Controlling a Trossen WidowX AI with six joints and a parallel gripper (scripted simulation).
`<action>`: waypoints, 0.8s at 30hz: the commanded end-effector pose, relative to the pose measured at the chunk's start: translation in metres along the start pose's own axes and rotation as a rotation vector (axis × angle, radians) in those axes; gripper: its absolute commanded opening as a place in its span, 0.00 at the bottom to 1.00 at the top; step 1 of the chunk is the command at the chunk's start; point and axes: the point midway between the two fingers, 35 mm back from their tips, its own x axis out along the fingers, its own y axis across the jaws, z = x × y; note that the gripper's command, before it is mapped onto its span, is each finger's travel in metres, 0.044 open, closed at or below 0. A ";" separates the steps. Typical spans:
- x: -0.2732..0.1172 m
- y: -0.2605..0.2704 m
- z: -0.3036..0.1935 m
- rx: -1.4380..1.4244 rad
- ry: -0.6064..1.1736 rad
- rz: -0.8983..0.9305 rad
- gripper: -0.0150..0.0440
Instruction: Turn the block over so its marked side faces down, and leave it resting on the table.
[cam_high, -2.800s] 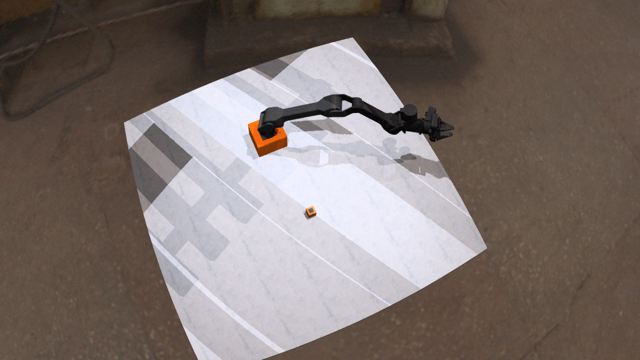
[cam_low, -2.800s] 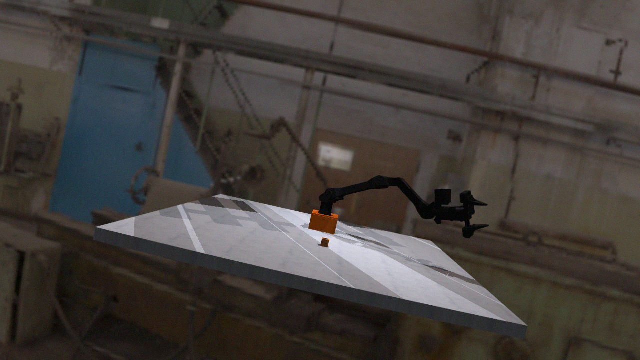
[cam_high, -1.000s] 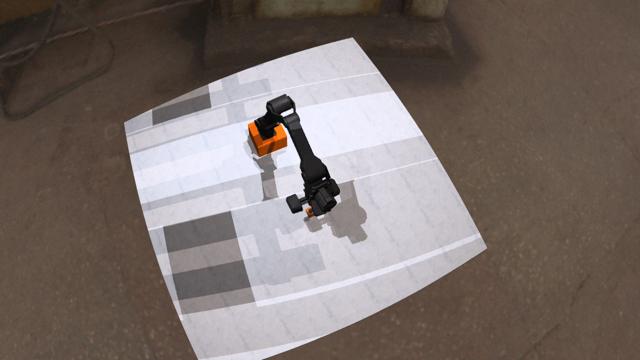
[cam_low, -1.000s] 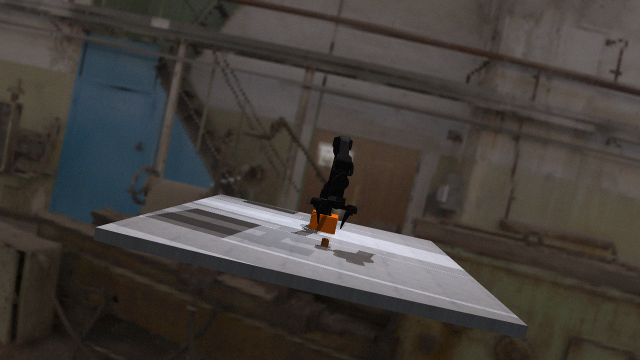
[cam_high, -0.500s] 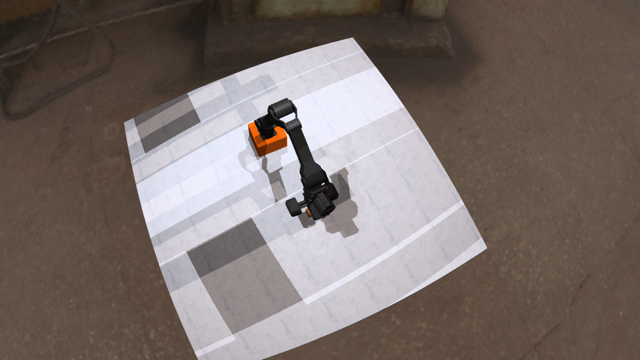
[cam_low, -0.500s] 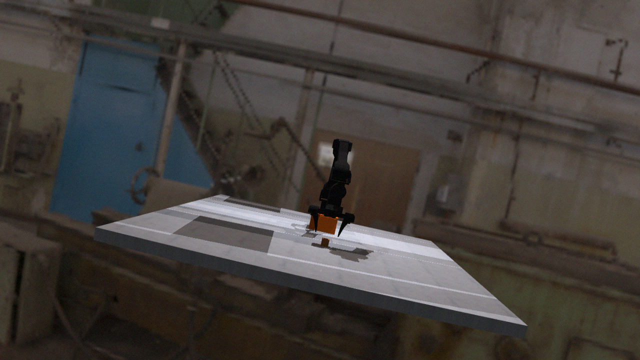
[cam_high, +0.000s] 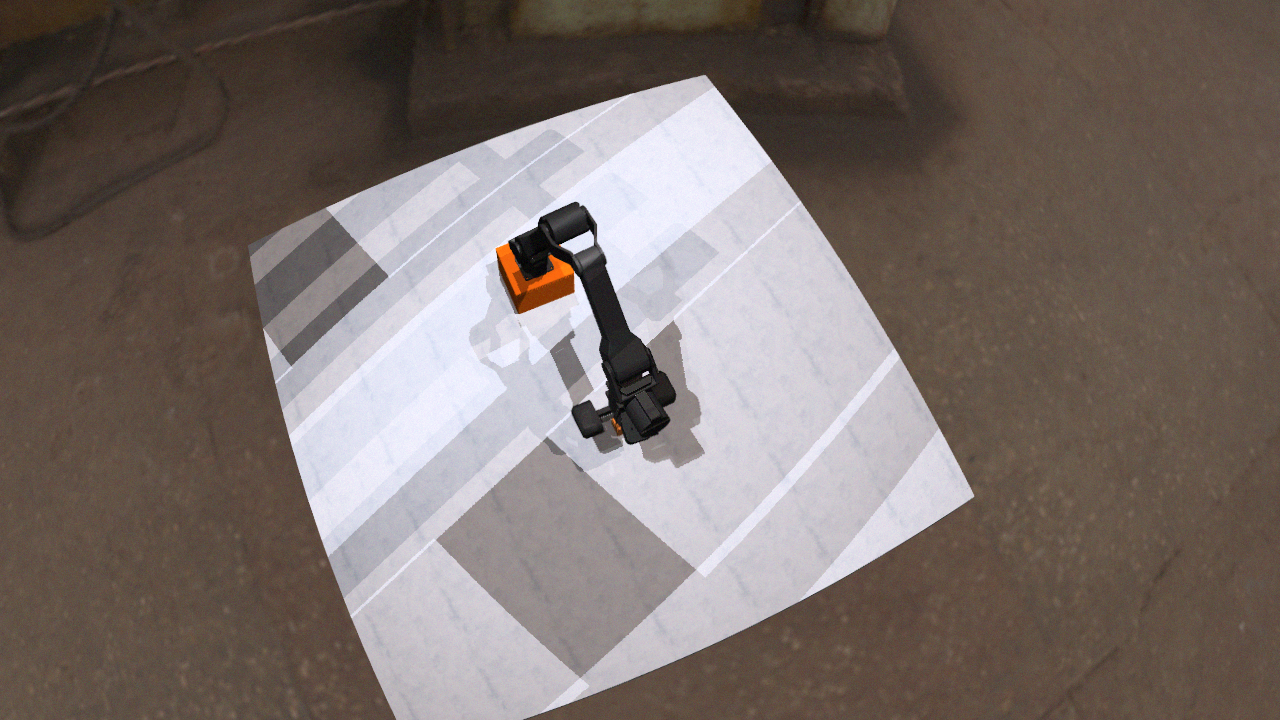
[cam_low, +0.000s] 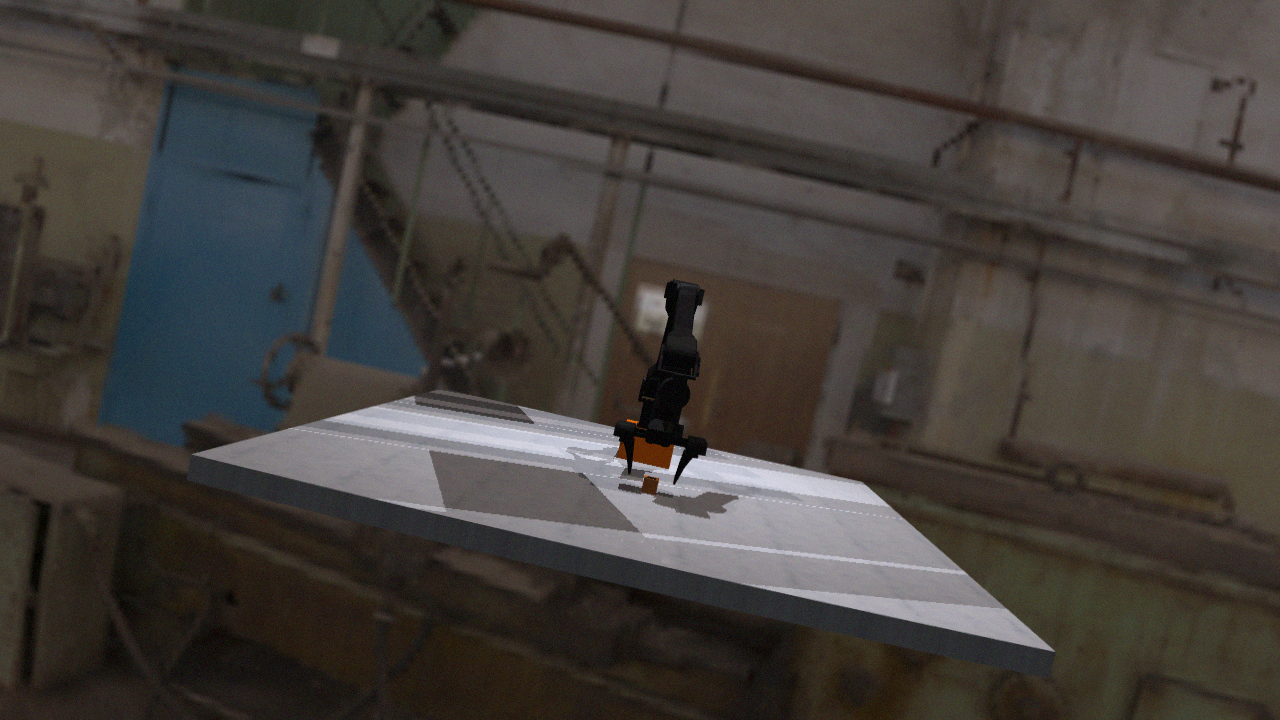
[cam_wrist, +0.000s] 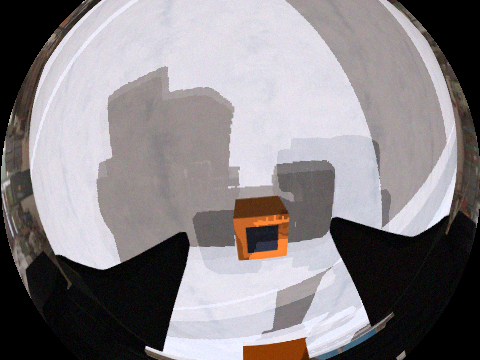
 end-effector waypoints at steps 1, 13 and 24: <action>0.011 0.000 -0.003 0.004 0.011 0.002 1.00; 0.015 0.000 -0.003 0.004 0.011 0.002 0.64; 0.015 0.000 -0.003 0.004 0.011 0.002 0.39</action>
